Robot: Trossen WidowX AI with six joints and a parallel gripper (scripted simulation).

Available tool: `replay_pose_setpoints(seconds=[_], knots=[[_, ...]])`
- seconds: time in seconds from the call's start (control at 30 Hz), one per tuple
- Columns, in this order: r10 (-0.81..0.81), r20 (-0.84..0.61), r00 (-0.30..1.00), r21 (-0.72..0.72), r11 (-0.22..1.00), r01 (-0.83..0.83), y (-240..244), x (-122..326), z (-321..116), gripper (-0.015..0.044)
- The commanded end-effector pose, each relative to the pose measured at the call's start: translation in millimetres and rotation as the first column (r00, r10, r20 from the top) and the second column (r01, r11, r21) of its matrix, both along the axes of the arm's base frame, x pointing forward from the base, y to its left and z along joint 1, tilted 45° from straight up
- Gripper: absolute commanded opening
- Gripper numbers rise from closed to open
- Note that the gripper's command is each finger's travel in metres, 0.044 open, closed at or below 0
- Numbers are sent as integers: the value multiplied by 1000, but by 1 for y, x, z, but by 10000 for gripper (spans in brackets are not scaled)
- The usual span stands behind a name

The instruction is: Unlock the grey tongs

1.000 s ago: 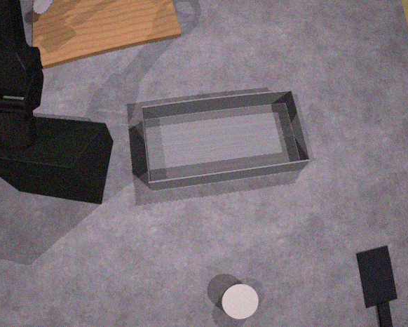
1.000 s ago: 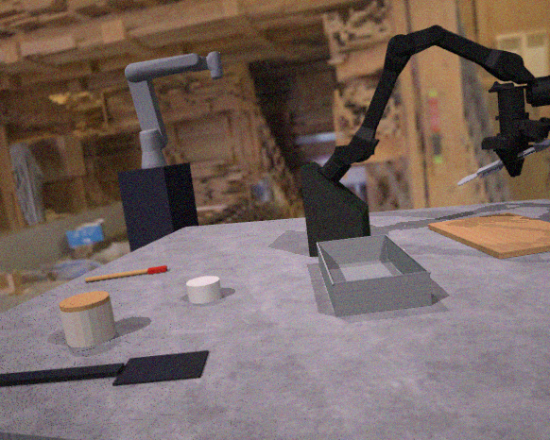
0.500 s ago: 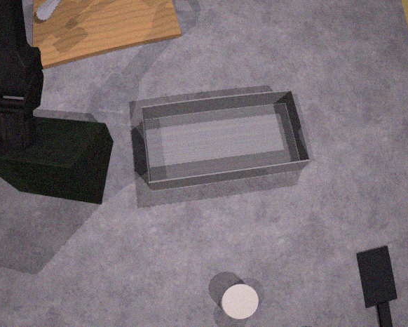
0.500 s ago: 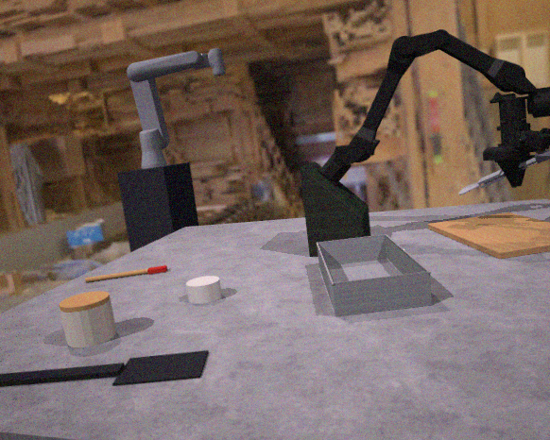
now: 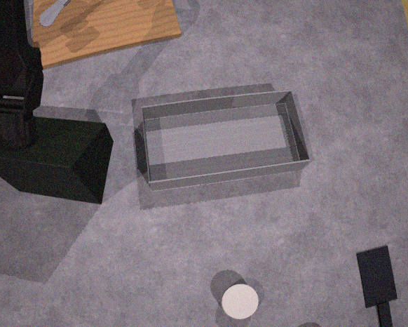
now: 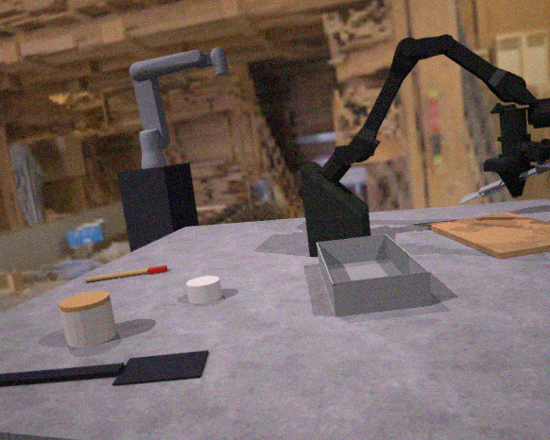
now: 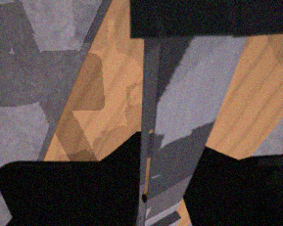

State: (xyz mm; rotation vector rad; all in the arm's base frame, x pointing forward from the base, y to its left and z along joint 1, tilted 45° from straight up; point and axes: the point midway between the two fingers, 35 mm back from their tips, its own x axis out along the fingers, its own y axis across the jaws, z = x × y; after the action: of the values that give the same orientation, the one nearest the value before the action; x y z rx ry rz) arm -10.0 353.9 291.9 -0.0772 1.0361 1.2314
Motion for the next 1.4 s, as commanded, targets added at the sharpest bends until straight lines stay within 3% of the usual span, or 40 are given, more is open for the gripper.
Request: replay_pose_setpoints(seconds=[0.0,0.9,1.37], knots=[[-3,-4,1000,-10,1000,2,7,-1,-9,-150],[-3,-4,1000,-11,1000,3,29,-2,-36,-150],[2,-2,1000,-5,1000,-2,27,-2,-33,217]])
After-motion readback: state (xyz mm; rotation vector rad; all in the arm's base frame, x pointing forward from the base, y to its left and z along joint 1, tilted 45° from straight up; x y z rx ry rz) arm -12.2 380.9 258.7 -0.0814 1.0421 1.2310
